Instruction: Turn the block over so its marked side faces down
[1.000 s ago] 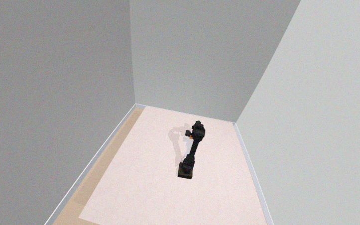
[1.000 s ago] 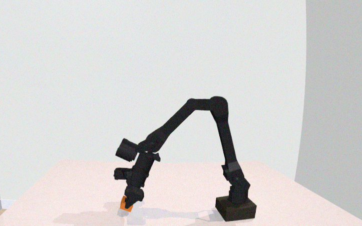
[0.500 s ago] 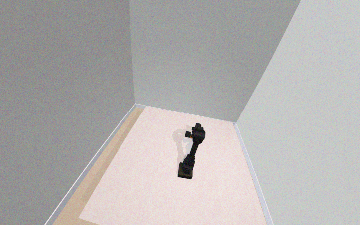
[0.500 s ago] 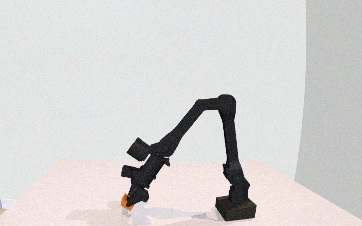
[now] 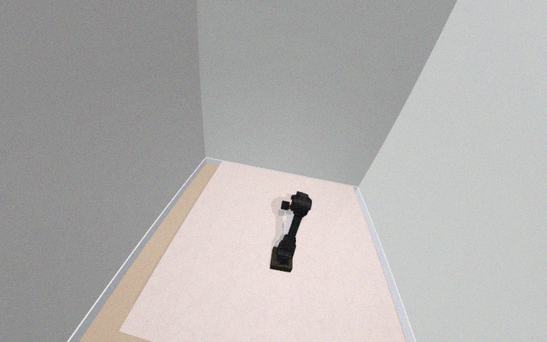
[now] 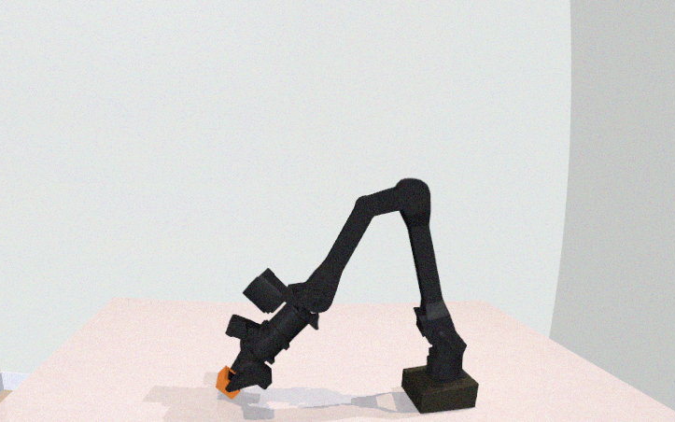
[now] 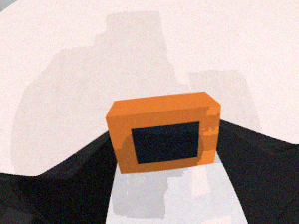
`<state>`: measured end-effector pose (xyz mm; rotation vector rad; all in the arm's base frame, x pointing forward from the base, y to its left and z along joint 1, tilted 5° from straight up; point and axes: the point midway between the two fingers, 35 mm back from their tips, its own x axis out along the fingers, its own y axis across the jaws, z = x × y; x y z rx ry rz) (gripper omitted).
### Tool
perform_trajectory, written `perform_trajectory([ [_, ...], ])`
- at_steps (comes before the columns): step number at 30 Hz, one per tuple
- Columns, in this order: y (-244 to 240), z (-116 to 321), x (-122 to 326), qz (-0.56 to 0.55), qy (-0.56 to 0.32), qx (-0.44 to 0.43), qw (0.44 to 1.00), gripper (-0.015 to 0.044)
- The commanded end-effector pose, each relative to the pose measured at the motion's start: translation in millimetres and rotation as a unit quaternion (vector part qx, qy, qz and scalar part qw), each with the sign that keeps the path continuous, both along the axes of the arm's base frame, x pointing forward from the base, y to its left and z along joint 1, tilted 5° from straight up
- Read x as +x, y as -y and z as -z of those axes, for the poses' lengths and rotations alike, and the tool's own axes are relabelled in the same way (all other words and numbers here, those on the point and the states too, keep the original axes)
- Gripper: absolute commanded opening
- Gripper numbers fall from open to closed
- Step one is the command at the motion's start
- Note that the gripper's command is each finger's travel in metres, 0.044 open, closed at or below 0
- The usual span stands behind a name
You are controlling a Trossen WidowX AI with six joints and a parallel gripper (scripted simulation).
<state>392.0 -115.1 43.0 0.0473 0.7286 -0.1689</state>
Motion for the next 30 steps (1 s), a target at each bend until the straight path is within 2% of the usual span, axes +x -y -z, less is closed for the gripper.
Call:
perform_trajectory([
  [1, 1.0, 6.4, 3.6, 0.000, 0.031, -0.002, 1.000, 0.0000],
  [30, -4.9, 12.2, -13.9, -0.006, 0.220, -0.036, 0.975, 0.0000],
])
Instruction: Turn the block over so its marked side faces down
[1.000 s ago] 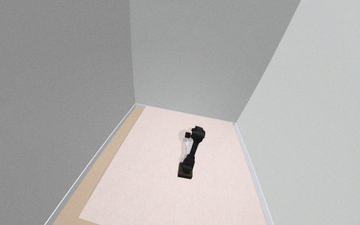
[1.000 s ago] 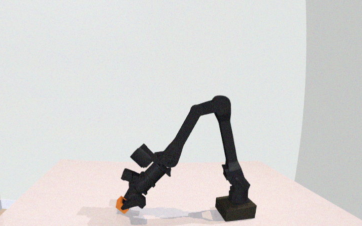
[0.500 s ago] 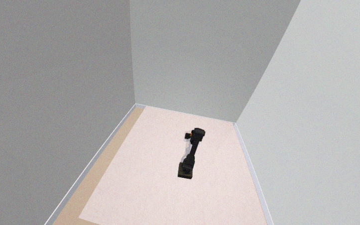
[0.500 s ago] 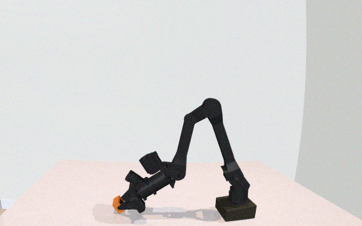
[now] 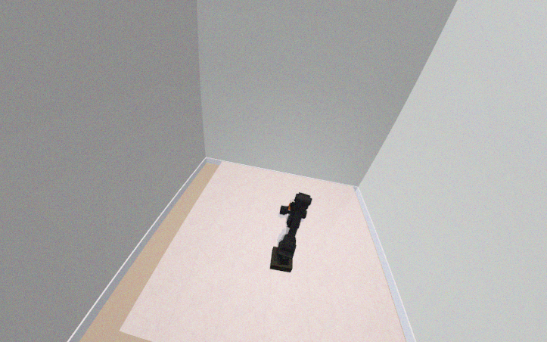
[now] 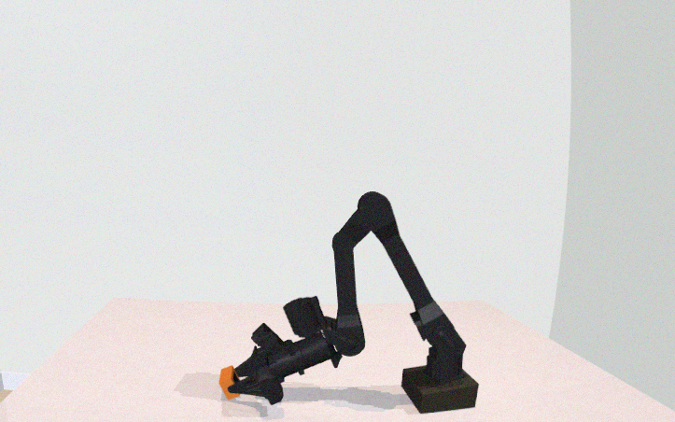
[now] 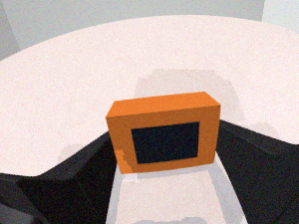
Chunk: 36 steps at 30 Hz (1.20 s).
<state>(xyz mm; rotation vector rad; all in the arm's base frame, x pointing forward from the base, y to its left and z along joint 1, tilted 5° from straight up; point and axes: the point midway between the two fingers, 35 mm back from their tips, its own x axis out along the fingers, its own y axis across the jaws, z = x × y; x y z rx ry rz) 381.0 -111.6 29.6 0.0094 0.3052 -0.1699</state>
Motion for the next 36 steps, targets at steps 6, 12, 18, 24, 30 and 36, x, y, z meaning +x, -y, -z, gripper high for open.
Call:
perform_trajectory([
  [6, -1.6, -4.3, -3.5, -0.002, 0.026, -0.003, 1.000, 0.0000],
  [12, -1.6, -4.3, -3.5, -0.002, 0.026, -0.003, 1.000, 0.0000],
  [18, -1.6, -4.3, -3.5, -0.002, 0.026, -0.003, 1.000, 0.0026],
  [24, -1.6, -4.3, -3.5, -0.002, 0.026, -0.003, 1.000, 0.0184],
  [30, -1.6, -4.3, -3.5, -0.002, 0.026, -0.003, 1.000, 0.0341],
  [36, -1.6, -4.3, -3.5, -0.002, 0.026, -0.003, 1.000, 0.0440],
])
